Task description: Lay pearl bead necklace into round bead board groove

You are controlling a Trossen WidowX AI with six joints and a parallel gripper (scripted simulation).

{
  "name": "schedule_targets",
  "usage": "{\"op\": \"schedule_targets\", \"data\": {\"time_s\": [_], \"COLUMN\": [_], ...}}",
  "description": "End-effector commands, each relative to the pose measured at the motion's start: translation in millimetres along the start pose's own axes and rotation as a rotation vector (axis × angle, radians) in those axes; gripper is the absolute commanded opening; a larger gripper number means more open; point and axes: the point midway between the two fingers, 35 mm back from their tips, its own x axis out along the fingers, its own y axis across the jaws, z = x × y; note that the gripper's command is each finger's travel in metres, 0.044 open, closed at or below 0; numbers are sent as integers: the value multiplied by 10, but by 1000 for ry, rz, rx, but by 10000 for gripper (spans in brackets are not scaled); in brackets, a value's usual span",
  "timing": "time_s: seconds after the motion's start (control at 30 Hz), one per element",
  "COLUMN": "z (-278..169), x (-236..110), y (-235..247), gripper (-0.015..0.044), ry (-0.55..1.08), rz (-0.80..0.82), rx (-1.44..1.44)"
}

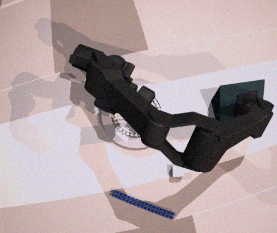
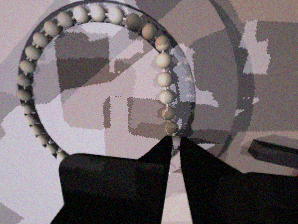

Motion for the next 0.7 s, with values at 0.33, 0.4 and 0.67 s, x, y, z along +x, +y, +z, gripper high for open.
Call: {"op": "schedule_targets", "data": {"time_s": [0.33,0.4,0.67], "z": [-7,-7,-6], "x": [-48,-15,-4], "y": [-17,-18,-20], "gripper": [0,0,105], "ry": [-6,-6,-1], "rz": [2,2,1], "rx": [8,8,0]}}
